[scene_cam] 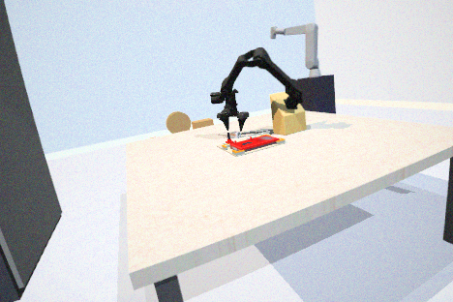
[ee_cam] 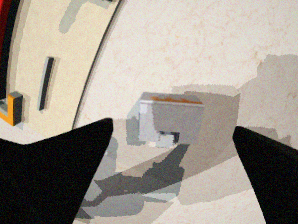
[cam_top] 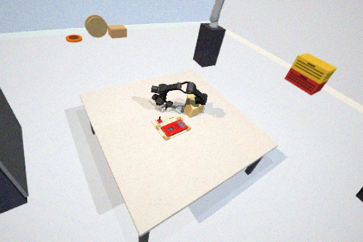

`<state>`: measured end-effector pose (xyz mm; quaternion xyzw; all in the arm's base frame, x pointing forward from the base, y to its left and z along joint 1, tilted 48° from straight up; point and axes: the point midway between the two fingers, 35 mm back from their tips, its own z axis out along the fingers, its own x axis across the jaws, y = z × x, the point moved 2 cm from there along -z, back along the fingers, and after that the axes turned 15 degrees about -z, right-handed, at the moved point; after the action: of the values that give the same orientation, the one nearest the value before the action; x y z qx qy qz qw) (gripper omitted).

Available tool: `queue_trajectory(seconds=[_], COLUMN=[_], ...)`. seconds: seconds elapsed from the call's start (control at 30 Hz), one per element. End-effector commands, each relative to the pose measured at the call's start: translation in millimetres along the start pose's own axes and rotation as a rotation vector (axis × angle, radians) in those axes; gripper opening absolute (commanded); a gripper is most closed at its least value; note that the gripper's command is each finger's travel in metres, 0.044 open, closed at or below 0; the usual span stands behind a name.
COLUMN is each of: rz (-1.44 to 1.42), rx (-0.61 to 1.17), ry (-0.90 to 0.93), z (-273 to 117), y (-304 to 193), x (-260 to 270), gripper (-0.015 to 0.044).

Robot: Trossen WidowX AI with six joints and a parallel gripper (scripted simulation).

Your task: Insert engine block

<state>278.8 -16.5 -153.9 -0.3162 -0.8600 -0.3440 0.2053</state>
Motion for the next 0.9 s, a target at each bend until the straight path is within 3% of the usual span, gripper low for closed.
queue_trajectory(seconds=[0.0, 0.4, 0.67, 0.87], rz=[0.011, 0.011, 0.011, 0.011], rx=[0.0, -0.001, -0.001, -0.001], ry=[0.012, 0.013, 0.013, 0.013], z=[10, 27, 27, 27], y=[-2, -2, -2, -2], x=[3, 3, 3, 3], gripper=[0.044, 0.044, 0.023, 0.019])
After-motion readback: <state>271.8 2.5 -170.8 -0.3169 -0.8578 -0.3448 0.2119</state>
